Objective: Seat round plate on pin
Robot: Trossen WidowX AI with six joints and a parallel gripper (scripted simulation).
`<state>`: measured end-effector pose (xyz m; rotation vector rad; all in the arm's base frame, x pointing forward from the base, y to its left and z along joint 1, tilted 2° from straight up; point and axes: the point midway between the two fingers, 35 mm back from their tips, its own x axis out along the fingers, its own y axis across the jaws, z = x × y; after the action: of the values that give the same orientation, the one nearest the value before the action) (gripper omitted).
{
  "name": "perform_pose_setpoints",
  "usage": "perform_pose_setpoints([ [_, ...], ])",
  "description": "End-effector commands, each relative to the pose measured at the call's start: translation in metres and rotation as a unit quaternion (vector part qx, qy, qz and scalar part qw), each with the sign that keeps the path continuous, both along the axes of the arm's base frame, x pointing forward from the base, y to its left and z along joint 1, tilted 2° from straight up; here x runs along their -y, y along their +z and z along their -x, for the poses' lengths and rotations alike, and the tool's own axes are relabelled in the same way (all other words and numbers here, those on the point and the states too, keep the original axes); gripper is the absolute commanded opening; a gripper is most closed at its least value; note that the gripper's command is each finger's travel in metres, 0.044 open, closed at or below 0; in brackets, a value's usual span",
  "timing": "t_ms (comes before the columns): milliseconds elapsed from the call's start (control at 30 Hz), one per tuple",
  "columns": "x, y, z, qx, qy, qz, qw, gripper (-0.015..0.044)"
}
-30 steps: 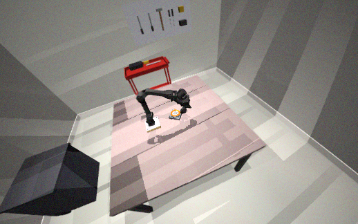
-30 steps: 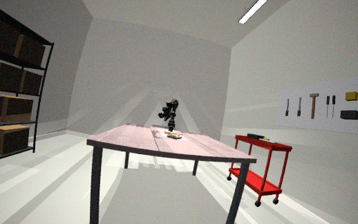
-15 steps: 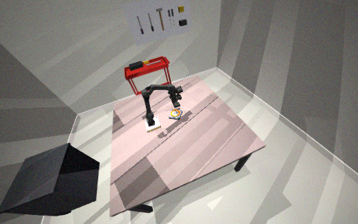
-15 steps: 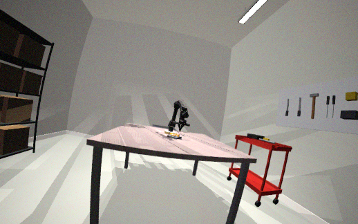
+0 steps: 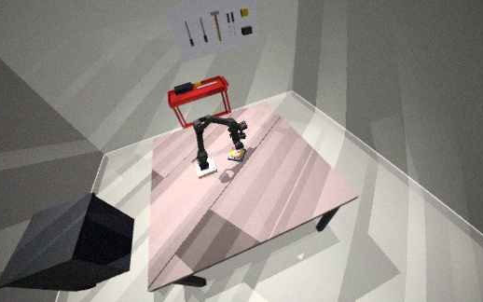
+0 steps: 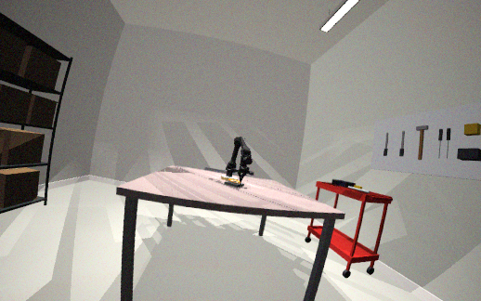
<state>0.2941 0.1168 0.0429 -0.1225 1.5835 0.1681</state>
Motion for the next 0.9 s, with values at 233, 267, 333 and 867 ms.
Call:
perform_pose_setpoints([
  [233,-0.004,0.000,0.011,0.004,-0.001,-0.002,1.000,0.0000],
  [267,-0.004,0.000,0.012,0.004,-0.001,-0.002,1.000,0.0000],
  [333,-0.004,0.000,0.015,0.004,-0.001,-0.002,1.000,0.0000],
  [867,-0.005,0.000,0.025,0.004,-0.001,-0.002,1.000,0.0000],
])
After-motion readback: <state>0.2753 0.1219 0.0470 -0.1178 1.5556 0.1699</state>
